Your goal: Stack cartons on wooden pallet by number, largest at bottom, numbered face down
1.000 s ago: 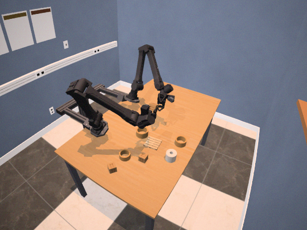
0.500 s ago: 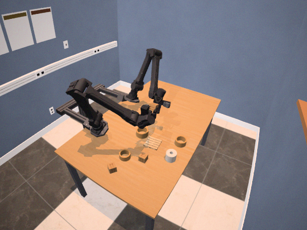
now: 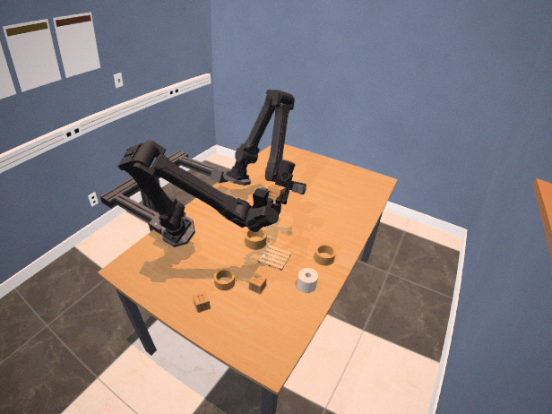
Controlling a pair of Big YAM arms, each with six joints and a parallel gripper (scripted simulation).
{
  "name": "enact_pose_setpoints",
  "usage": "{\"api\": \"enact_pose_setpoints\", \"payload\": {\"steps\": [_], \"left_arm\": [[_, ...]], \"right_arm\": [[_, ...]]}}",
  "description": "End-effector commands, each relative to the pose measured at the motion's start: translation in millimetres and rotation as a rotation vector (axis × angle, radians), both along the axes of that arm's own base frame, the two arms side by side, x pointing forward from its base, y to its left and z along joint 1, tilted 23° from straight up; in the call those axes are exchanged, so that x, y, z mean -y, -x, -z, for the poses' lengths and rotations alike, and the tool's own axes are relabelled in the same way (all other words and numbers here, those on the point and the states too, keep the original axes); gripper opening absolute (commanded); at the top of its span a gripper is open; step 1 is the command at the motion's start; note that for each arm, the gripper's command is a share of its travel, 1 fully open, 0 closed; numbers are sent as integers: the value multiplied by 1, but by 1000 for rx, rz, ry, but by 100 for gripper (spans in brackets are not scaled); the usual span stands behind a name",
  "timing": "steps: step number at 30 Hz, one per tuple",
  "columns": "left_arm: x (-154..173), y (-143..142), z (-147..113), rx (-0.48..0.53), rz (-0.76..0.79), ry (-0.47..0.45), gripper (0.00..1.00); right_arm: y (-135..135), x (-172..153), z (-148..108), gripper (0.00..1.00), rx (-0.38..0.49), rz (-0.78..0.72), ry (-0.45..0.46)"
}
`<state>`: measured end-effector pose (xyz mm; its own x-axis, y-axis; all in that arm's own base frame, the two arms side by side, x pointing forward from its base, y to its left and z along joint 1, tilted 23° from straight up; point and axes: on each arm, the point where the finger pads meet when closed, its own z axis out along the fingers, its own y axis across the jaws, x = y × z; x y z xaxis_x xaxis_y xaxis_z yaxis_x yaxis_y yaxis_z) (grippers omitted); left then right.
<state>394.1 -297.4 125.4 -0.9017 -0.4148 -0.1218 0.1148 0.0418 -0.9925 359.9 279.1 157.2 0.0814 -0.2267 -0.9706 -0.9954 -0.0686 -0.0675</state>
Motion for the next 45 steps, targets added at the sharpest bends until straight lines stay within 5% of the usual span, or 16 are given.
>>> {"api": "enact_pose_setpoints", "payload": {"steps": [1, 39, 45], "left_arm": [[5, -12, -17, 41, -1, 30, 100], [-1, -11, -17, 42, -12, 24, 100], [-27, -7, -10, 101, -34, -126, 100]], "right_arm": [[-9, -4, -11, 50, 26, -1, -13], [-11, -1, -13, 50, 22, 10, -16], [-6, 38, -3, 50, -79, 180, 19]]}}
